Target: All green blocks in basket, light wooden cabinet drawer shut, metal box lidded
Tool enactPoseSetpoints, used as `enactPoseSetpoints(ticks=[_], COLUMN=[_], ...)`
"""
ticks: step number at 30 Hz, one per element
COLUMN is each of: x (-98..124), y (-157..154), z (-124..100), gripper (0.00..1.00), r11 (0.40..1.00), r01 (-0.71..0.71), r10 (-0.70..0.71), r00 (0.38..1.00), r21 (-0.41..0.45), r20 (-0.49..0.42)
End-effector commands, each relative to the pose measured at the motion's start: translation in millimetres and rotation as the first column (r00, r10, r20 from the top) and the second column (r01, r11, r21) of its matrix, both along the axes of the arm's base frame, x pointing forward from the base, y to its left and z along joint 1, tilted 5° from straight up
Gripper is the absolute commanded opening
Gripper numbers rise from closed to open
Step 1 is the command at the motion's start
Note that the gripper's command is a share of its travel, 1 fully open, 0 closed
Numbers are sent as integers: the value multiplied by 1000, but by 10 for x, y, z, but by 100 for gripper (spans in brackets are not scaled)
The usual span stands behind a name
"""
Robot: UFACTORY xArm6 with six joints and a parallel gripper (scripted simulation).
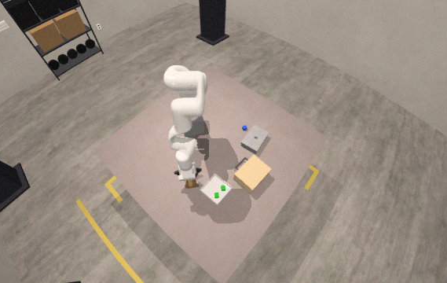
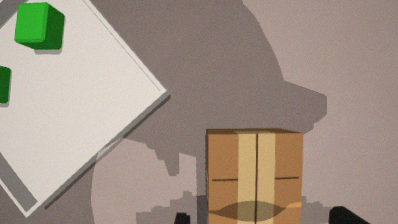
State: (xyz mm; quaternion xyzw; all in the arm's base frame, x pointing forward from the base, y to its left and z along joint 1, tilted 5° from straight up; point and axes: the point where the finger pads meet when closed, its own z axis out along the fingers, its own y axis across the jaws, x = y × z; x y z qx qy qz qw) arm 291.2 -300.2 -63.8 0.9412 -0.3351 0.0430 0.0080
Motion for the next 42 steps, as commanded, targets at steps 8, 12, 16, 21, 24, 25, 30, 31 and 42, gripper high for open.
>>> enactPoseSetpoints(ticks=[8, 12, 16, 21, 24, 25, 30, 31, 42], x=[18, 19, 19, 20, 21, 21, 24, 25, 37], y=[-19, -19, -19, -20, -20, -20, -23, -23, -30], z=[11, 11, 11, 1, -9, -9, -57, -70, -223], gripper=[90, 90, 90, 90, 90, 90, 90, 90, 90], r11=[1000, 1000, 1000, 1000, 1000, 1000, 1000, 1000, 1000], r01=[0, 0, 0, 0, 0, 0, 0, 0, 0], r10=[0, 0, 0, 0, 0, 0, 0, 0, 0], r00=[1000, 1000, 1000, 1000, 1000, 1000, 1000, 1000, 1000], r21=[-2, -2, -2, -2, -2, -2, -2, -2, -2], r20=[2, 2, 2, 2, 2, 2, 2, 2, 2])
